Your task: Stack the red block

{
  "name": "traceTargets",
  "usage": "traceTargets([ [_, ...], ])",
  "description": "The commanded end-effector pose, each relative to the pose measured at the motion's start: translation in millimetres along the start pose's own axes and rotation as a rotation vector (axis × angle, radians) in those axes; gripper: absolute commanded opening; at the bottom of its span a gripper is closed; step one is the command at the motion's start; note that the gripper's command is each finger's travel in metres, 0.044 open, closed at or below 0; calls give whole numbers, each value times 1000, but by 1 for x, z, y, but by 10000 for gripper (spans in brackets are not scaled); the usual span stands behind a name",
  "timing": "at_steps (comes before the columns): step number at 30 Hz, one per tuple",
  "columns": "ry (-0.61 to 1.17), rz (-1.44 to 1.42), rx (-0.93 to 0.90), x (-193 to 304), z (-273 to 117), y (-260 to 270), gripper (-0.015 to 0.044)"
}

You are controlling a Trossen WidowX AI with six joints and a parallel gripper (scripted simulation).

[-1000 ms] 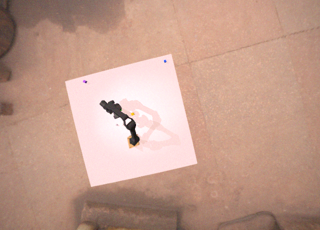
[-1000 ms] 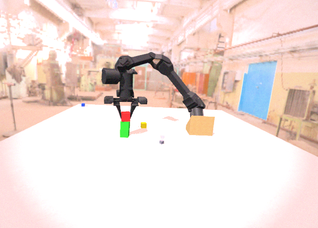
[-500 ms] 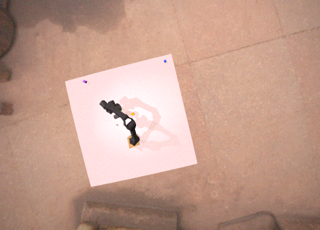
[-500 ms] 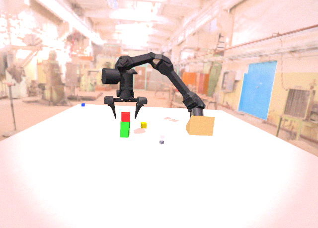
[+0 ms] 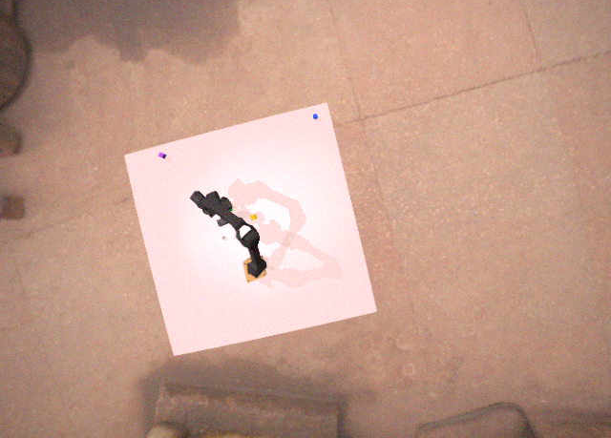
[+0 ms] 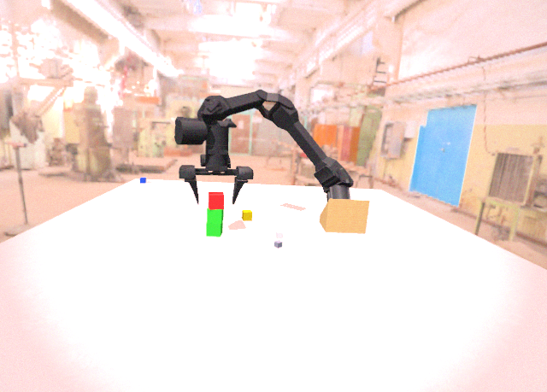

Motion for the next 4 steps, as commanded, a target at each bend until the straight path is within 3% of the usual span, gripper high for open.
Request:
traceTargets([
  [1, 0, 0, 0, 0, 0, 0, 440],
  [4, 0, 0, 0, 0, 0, 0, 440],
])
Point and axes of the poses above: the point midway between the two fingers, 35 mm back from their tips, its own z axis out along the fingers, its own y axis across the jaws, x = y × z, the point moved 5 cm from there along -z, back along the fingers, and after that the axes turned 7 degrees about -z, right-handed, at the moved point
